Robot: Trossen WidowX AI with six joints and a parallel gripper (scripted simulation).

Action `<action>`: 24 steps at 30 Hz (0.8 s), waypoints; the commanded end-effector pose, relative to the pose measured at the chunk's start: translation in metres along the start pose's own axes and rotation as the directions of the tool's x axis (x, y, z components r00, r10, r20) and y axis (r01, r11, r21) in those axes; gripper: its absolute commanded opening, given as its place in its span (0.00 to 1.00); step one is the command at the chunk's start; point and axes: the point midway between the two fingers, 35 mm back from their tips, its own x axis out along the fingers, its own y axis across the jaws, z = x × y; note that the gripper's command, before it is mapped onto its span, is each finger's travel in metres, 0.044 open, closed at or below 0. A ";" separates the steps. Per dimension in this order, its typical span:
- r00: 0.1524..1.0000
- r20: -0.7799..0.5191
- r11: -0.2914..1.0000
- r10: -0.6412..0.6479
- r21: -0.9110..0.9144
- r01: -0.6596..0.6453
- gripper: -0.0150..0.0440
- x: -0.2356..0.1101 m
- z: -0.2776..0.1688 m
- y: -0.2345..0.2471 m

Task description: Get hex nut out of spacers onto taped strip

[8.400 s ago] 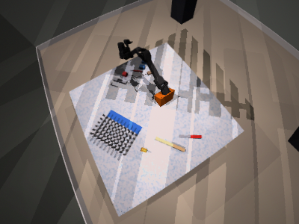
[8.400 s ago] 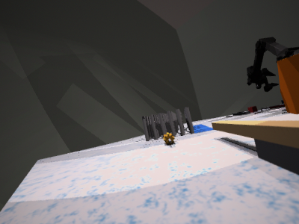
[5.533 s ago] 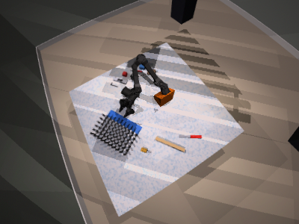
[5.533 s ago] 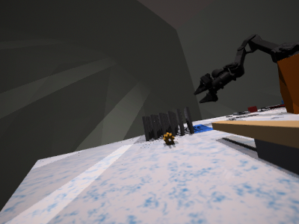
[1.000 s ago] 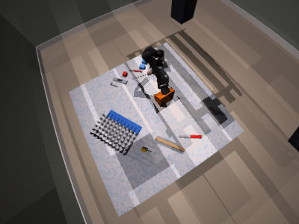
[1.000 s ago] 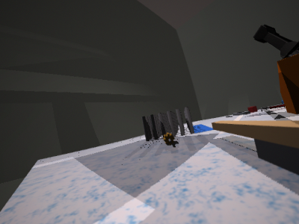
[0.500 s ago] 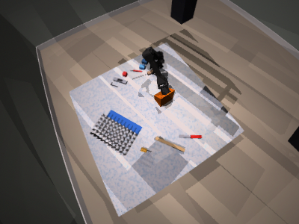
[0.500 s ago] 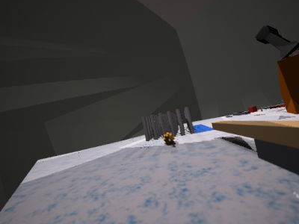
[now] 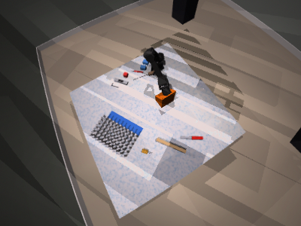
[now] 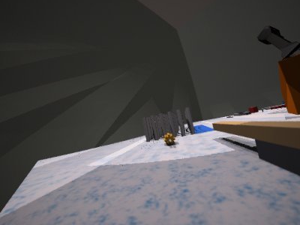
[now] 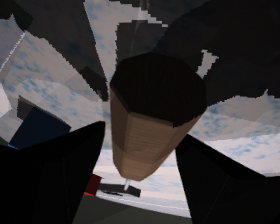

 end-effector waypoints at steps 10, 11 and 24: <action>1.000 0.004 1.000 -0.004 0.006 0.004 0.47 0.000 0.001 -0.001; 1.000 0.005 1.000 -0.006 0.005 0.006 0.43 -0.001 0.001 -0.001; 0.999 0.012 0.999 -0.030 -0.018 0.030 0.25 -0.047 -0.018 0.007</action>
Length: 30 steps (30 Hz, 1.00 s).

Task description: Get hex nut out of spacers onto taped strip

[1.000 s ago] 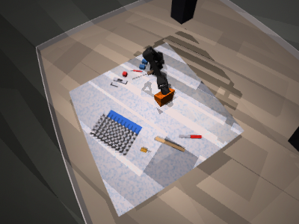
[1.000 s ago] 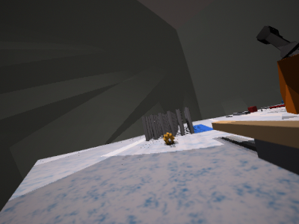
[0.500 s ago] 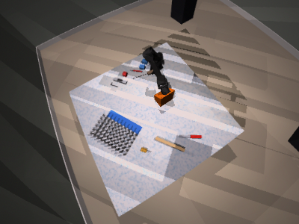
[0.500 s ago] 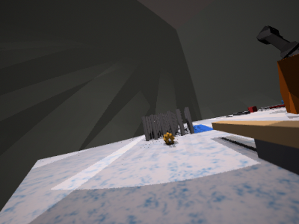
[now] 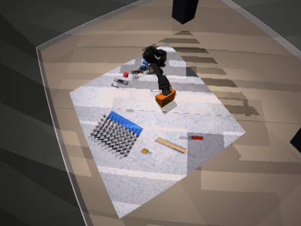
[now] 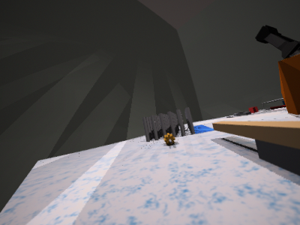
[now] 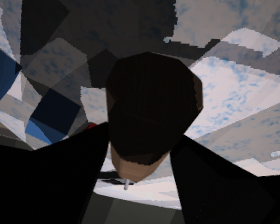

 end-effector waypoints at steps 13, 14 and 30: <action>1.000 -0.007 1.000 0.015 -0.015 -0.015 0.25 -0.055 -0.041 0.011; 1.000 -0.008 1.000 0.017 -0.012 -0.017 0.25 -0.058 -0.045 0.011; 0.996 -0.049 0.997 -0.076 0.001 0.076 0.25 -0.056 -0.074 0.003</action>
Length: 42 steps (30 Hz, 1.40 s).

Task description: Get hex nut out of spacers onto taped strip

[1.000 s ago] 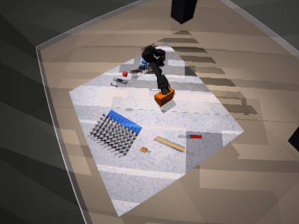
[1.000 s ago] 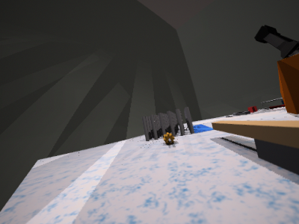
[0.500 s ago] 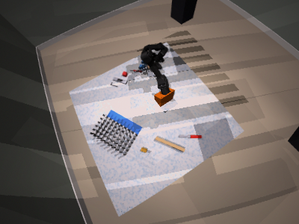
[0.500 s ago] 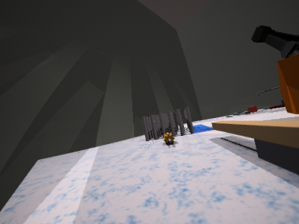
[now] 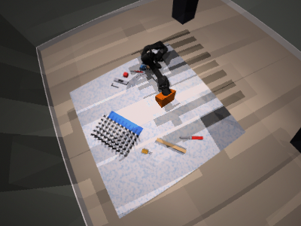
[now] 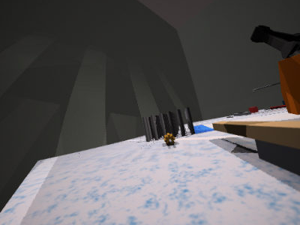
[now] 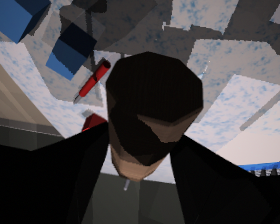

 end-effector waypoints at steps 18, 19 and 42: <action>0.951 -0.052 0.952 -0.306 -0.040 0.304 0.25 0.055 -0.030 -0.036; 0.946 -0.051 0.947 -0.319 -0.043 0.317 0.25 0.058 -0.031 -0.038; 0.832 0.017 0.823 -0.555 -0.137 0.552 0.25 0.103 -0.065 -0.080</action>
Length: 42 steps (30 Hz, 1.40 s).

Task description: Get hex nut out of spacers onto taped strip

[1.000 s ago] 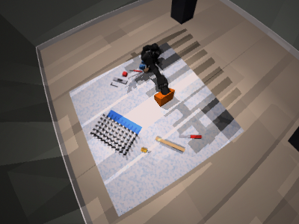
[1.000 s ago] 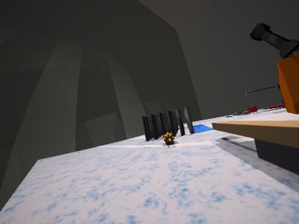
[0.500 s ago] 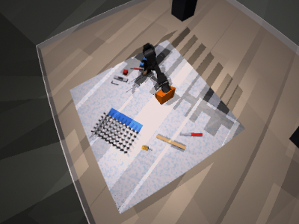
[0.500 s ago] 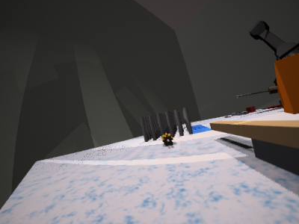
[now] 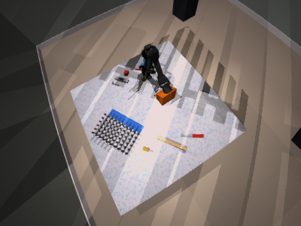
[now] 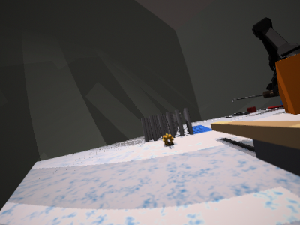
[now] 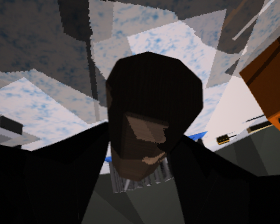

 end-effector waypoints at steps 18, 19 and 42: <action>0.986 0.100 0.985 -0.136 -0.097 0.145 0.25 0.043 -0.035 -0.010; 0.985 0.106 0.983 -0.139 -0.101 0.150 0.25 0.045 -0.037 -0.011; 0.963 0.227 0.957 -0.142 -0.215 0.192 0.25 0.083 -0.083 -0.025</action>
